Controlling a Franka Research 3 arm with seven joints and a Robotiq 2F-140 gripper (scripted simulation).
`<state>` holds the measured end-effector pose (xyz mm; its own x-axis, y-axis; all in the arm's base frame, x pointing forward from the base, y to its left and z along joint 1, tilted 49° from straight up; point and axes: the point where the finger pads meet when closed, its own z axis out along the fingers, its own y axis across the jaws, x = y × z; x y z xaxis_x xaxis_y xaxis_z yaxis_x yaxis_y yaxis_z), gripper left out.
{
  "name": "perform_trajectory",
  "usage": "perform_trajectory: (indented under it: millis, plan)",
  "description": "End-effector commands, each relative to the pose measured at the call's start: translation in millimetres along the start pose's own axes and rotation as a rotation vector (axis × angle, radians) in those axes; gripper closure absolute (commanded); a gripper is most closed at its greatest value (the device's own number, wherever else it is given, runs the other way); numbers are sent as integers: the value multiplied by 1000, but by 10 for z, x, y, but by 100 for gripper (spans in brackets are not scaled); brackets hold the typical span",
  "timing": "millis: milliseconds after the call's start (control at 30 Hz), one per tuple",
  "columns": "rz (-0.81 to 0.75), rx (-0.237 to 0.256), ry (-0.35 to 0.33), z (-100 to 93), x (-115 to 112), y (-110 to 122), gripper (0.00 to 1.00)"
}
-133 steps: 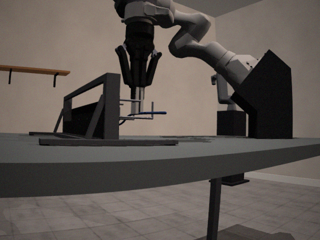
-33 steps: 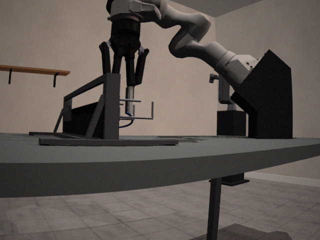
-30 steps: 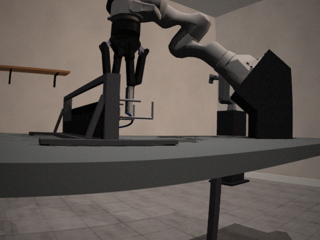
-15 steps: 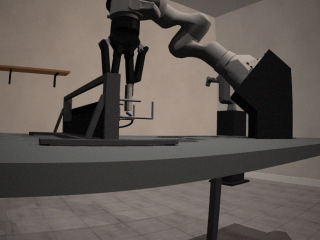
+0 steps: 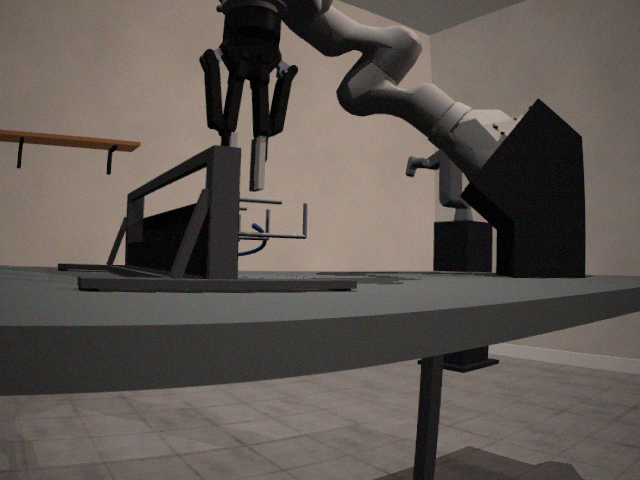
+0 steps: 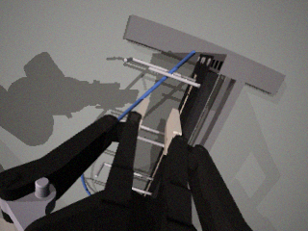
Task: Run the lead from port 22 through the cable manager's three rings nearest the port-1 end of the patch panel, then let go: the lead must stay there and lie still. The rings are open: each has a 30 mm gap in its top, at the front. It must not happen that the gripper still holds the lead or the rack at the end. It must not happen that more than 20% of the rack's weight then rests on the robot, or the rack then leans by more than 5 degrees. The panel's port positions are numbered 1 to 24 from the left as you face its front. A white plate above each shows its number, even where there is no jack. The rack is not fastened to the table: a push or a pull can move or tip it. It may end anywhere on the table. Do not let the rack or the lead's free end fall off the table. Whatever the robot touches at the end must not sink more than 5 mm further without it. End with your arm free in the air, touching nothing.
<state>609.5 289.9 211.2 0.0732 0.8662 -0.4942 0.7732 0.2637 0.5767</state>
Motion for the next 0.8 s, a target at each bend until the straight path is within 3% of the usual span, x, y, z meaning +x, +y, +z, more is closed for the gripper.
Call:
perform_trajectory:
  millis: [0,300,633,667,767]
  plan:
    - [-10,7,-9,-100,-21,-29,80]
    - [-10,7,-9,-308,-19,-28,80]
    - [-10,7,-9,-347,-18,-27,80]
    - [-10,7,-9,-347,-18,-27,100]
    - [-10,7,-9,-347,-18,-27,100]
